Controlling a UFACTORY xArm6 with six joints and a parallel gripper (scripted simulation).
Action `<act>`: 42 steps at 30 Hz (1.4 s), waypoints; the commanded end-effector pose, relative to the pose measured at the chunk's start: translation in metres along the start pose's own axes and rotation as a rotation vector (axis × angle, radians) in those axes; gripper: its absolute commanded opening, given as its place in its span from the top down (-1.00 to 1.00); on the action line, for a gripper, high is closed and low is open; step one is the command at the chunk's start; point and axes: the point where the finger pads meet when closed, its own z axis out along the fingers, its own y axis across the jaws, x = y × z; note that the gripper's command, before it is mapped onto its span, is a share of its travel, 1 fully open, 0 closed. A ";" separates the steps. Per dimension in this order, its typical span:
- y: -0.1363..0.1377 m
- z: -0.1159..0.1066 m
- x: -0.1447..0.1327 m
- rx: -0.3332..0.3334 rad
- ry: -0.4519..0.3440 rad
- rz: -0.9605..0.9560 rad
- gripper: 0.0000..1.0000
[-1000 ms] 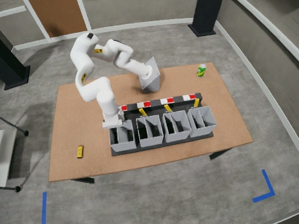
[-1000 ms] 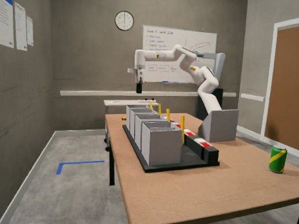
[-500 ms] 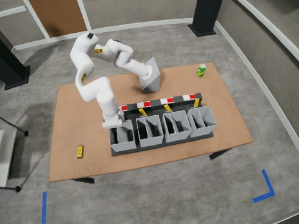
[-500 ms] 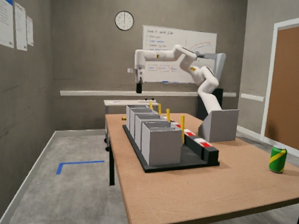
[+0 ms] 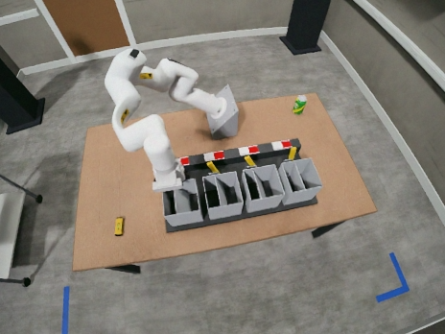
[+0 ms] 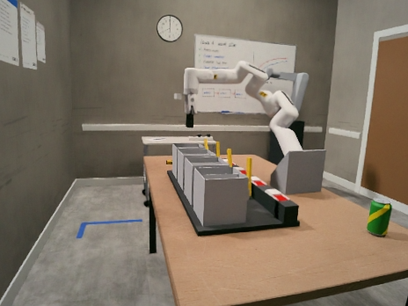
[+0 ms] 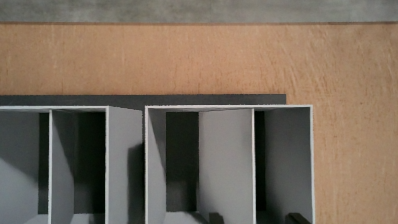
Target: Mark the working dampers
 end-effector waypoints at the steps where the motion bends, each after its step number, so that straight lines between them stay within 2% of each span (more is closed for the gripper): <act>1: 0.000 -0.001 0.001 0.001 0.003 0.001 0.22; 13: -0.002 -0.001 0.001 0.001 0.003 0.001 0.22; 14: -0.014 -0.002 0.003 0.003 0.003 0.000 0.22; 15: -0.039 -0.002 0.006 0.006 0.002 -0.001 0.22; 17: -0.050 -0.002 0.007 0.008 0.001 -0.002 0.22; 24: -0.123 -0.002 0.008 0.010 -0.005 -0.005 0.22; 26: -0.123 -0.002 0.008 0.010 -0.005 -0.005 0.22; 27: -0.151 -0.002 0.006 0.009 -0.007 -0.006 0.22; 31: -0.179 -0.001 0.002 0.006 -0.010 -0.006 0.22; 42: -0.184 -0.001 0.001 0.005 -0.010 -0.006 0.22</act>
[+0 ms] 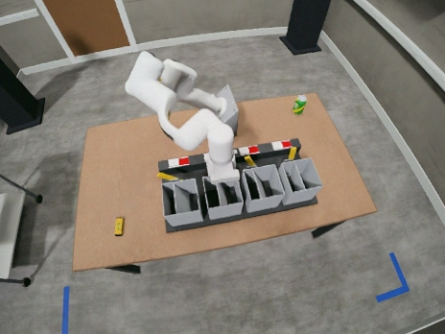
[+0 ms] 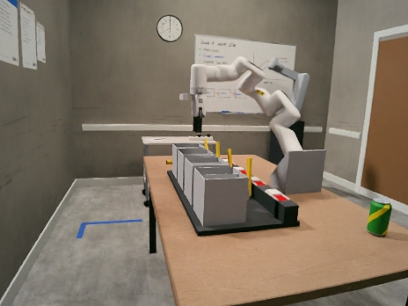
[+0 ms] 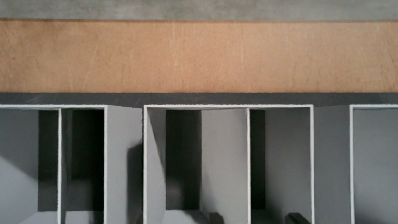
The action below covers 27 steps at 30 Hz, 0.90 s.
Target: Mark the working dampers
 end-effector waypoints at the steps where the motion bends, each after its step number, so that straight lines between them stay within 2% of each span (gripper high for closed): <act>1: -0.001 -0.001 0.000 0.001 0.003 0.000 0.22; 27: -0.001 -0.001 0.000 0.001 0.003 0.000 0.22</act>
